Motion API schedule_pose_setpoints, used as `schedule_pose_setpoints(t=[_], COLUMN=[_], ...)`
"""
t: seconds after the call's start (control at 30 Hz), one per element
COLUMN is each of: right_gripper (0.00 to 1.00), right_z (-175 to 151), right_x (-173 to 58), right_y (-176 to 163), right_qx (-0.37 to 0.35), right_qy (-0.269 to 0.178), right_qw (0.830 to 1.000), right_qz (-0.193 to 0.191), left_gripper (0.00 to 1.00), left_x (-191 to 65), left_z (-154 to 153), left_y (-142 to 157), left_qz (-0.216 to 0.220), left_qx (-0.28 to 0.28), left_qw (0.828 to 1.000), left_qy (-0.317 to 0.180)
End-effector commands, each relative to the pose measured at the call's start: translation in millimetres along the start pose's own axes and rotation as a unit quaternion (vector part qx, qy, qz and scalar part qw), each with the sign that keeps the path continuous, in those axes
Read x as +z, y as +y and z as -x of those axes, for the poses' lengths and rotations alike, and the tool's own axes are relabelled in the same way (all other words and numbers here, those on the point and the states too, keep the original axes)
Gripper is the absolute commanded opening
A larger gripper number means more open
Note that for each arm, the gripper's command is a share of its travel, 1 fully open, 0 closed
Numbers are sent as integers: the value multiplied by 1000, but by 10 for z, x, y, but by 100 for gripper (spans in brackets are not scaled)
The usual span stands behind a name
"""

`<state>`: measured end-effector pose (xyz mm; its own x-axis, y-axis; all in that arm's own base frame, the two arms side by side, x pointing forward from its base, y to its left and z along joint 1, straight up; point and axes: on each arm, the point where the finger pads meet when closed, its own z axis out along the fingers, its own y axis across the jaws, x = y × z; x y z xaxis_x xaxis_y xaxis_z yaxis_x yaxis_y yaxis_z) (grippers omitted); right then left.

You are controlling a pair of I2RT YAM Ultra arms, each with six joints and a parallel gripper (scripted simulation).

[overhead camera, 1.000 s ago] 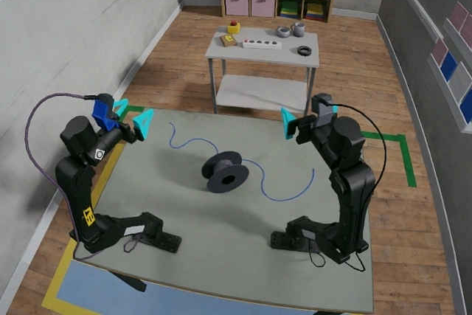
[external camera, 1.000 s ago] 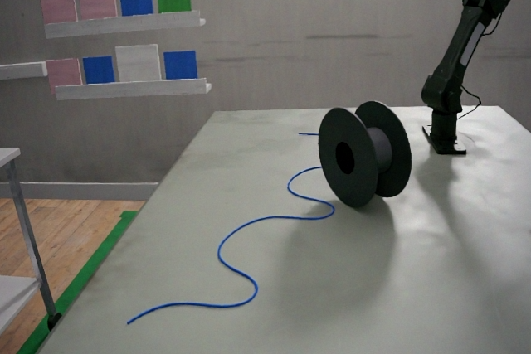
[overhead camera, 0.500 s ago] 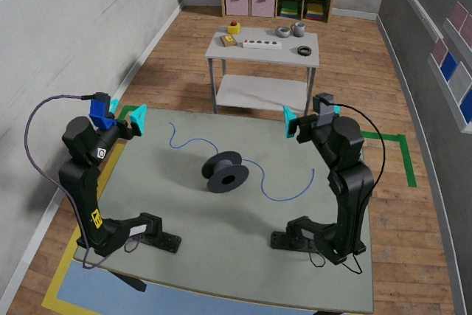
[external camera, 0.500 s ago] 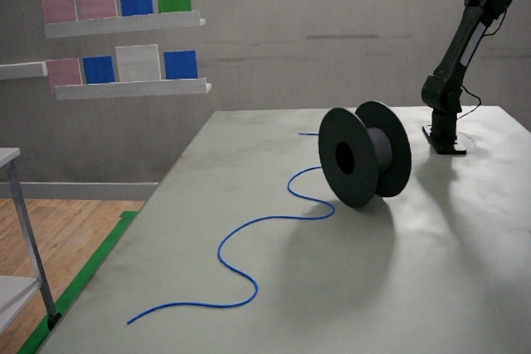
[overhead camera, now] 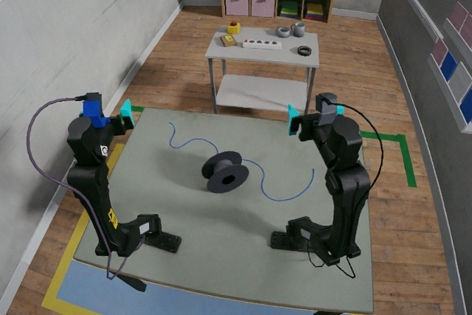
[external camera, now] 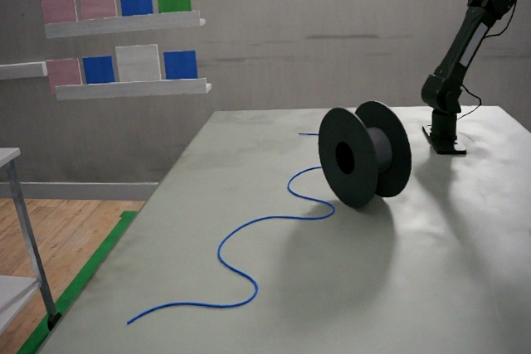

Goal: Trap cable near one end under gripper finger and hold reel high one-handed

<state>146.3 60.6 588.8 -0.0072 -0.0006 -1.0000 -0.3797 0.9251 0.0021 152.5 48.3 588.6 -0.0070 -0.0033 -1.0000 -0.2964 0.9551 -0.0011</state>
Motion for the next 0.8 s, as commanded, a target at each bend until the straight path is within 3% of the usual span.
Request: schedule_pose_setpoints(t=[0.0, 0.03, 0.3, 0.53, 0.6, 0.77], right_gripper=[100, 100, 100, 100, 100, 100], right_z=[46, 46, 47, 47, 47, 47], right_x=[5, 5, -1, -13, -13, -25], right_y=[-23, -23, -138, -242, -242, -313], right_qx=[-5, -5, -5, -5, -5, -5], right_qy=[-8, -8, -8, -8, -8, -7], right_qw=[1000, 1000, 999, 997, 997, 995], right_qz=[-9, -9, -45, -78, -78, -101], left_gripper=[100, 100, 100, 100, 100, 100], left_x=[-113, -113, -190, -340, -340, -484], left_z=[77, 77, 78, 77, 77, 76], left_y=[103, 103, 476, 787, 787, 980], left_qz=[33, 33, 161, 274, 274, 351], left_qx=[3, 3, 3, 4, 4, 5], left_qw=[999, 999, 987, 962, 962, 936], left_qy=[-15, -15, -14, -14, -14, -13])
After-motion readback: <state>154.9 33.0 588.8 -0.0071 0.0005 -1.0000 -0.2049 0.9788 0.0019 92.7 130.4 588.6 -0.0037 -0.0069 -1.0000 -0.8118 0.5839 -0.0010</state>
